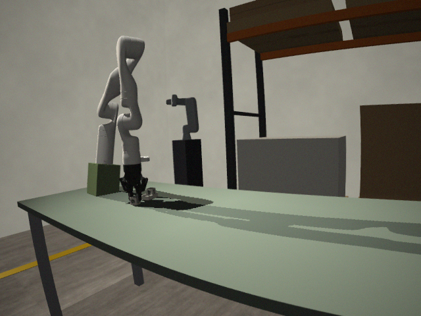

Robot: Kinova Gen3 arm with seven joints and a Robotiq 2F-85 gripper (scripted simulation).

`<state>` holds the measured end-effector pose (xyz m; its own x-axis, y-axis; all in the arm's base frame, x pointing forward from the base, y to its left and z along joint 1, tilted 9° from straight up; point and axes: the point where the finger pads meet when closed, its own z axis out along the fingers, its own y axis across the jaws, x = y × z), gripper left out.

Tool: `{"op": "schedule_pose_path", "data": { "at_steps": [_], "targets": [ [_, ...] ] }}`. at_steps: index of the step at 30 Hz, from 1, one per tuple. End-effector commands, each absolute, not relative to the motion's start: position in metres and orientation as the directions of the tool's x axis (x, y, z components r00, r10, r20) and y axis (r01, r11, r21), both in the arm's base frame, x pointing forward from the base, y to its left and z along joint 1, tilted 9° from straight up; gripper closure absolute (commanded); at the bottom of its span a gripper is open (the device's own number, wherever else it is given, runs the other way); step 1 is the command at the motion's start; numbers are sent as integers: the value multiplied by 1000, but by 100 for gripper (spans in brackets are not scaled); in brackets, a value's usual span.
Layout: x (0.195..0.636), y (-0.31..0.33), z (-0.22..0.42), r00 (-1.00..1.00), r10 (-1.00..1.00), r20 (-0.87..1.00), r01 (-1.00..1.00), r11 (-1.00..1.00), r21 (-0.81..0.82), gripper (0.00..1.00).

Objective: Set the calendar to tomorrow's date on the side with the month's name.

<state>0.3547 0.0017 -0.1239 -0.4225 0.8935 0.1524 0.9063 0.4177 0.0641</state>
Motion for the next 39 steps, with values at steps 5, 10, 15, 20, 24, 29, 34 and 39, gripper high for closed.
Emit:
{"op": "schedule_pose_path", "data": {
  "at_steps": [5, 10, 15, 20, 24, 29, 34, 39],
  "targets": [
    [353, 1, -118, -432, 889, 155, 902, 428, 61, 72],
    [353, -1, -108, -432, 888, 155, 902, 428, 61, 72],
    [353, -5, -83, -432, 889, 155, 902, 427, 61, 72],
    [353, -10, -56, -431, 889, 155, 902, 427, 61, 72],
    [353, -9, -46, -434, 887, 158, 901, 429, 62, 72],
    [355, -13, -29, -431, 889, 156, 902, 426, 65, 72],
    [357, -17, -25, -431, 891, 146, 902, 425, 68, 72],
    [357, -17, -25, -431, 891, 146, 902, 425, 68, 72]
  ]
}}
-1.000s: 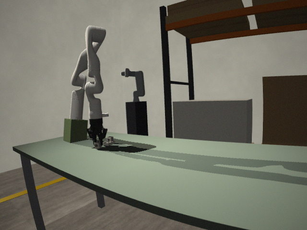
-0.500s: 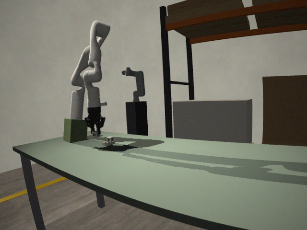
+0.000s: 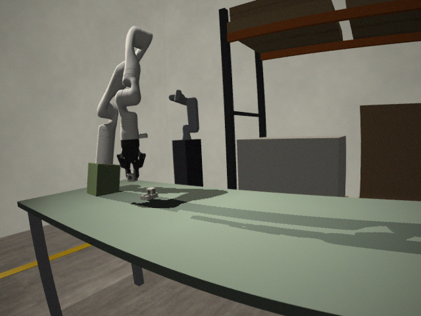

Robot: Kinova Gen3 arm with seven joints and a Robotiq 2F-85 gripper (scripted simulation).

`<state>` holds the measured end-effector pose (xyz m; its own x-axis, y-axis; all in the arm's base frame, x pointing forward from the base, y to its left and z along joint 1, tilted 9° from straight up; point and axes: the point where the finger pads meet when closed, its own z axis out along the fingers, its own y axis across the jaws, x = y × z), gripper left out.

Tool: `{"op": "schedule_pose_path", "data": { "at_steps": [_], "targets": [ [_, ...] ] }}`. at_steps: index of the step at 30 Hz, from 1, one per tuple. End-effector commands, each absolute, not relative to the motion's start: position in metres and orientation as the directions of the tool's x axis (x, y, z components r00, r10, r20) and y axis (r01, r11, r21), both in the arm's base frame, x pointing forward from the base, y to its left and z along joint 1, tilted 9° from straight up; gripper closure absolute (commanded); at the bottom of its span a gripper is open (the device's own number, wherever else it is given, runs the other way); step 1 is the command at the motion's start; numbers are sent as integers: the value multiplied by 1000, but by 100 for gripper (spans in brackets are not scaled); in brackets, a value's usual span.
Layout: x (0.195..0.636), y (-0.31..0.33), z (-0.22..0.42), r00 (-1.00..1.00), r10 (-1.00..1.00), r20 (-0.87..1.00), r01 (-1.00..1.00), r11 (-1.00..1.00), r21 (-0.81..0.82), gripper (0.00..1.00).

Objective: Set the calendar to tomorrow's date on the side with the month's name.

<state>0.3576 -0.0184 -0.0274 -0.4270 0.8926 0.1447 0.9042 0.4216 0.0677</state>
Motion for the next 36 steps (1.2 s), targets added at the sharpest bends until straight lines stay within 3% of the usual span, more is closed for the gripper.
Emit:
{"op": "schedule_pose_path", "data": {
  "at_steps": [1, 12, 17, 21, 36],
  "targets": [
    [357, -17, -25, -431, 891, 146, 902, 425, 68, 72],
    [356, -15, -25, -430, 891, 147, 903, 425, 67, 72],
    [324, 51, -6, -415, 897, 150, 910, 410, 65, 72],
    [314, 65, -2, -410, 900, 150, 912, 405, 63, 72],
    [316, 64, -1, -405, 902, 149, 914, 400, 65, 72]
  ]
}}
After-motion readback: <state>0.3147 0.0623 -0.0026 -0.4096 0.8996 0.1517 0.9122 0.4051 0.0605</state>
